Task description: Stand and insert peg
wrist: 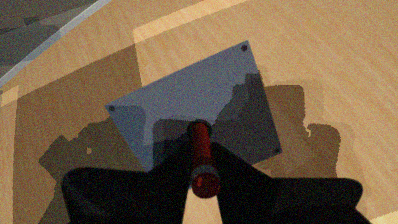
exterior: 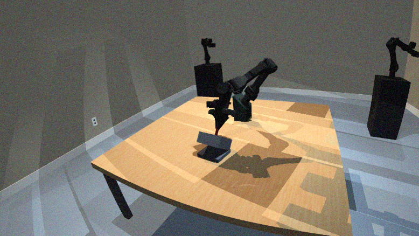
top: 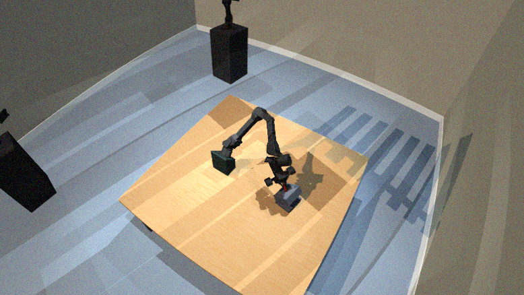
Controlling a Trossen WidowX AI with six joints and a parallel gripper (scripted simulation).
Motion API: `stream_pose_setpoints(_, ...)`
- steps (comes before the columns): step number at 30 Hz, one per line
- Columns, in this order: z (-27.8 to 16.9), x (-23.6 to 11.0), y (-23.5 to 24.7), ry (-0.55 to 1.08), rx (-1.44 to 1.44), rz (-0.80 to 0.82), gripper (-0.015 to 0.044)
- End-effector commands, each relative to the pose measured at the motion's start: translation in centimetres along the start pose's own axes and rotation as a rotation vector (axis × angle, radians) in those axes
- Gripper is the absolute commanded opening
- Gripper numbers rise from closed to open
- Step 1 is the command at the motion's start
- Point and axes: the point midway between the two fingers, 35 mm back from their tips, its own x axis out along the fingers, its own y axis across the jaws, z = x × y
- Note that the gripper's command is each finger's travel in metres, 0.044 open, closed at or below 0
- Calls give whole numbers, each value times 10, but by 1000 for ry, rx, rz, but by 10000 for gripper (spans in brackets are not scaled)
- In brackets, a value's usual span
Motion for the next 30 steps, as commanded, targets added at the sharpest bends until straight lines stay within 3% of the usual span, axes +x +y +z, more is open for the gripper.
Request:
stream_pose_setpoints(1,0,4,-1,-2,4,-3,0)
stream_pose_setpoints(30,0,13,0,2,1,-1,0)
